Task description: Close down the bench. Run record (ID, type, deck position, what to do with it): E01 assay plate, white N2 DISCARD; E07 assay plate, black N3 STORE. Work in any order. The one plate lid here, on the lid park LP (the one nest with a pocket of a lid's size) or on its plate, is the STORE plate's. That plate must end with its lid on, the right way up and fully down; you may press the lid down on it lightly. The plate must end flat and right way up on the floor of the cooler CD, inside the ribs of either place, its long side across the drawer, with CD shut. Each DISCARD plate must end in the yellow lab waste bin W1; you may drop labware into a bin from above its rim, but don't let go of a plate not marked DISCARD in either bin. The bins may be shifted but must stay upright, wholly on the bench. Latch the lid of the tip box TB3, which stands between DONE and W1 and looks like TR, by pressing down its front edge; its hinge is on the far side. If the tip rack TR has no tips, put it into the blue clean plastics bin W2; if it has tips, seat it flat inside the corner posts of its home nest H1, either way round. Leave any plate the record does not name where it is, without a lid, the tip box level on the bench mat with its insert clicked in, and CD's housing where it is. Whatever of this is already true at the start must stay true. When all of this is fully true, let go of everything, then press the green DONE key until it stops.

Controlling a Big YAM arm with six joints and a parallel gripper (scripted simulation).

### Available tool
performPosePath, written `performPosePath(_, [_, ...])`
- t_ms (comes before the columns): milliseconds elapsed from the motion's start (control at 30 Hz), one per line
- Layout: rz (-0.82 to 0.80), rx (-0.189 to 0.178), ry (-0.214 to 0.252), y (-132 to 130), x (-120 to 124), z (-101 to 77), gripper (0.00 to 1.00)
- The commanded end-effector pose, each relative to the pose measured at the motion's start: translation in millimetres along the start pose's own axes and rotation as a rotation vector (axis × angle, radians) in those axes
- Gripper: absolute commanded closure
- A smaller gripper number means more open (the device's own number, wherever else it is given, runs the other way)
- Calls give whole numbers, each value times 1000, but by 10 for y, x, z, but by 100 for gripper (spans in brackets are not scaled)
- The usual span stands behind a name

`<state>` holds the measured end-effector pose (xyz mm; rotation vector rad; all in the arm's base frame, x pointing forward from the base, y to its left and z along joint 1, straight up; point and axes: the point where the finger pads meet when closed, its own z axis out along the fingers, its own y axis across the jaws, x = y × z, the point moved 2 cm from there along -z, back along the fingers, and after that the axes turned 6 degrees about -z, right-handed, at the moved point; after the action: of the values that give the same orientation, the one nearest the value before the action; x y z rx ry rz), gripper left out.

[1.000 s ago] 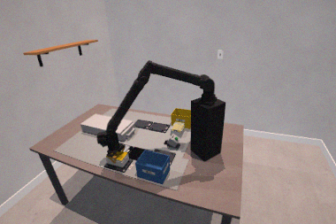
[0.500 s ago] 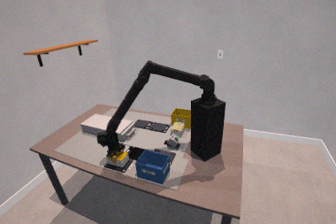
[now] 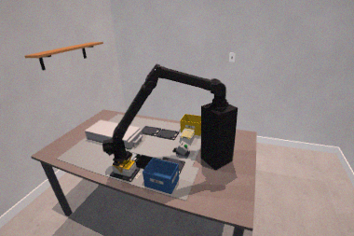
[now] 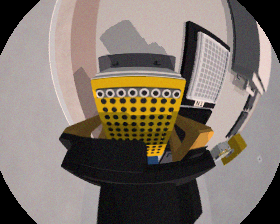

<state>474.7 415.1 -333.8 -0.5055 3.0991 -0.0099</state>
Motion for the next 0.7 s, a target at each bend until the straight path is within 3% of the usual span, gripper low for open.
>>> performPosePath(0, [22, -12, -38, 26, -239, -57, 100])
performPosePath(667, [21, -12, -37, 38, -245, -4, 100])
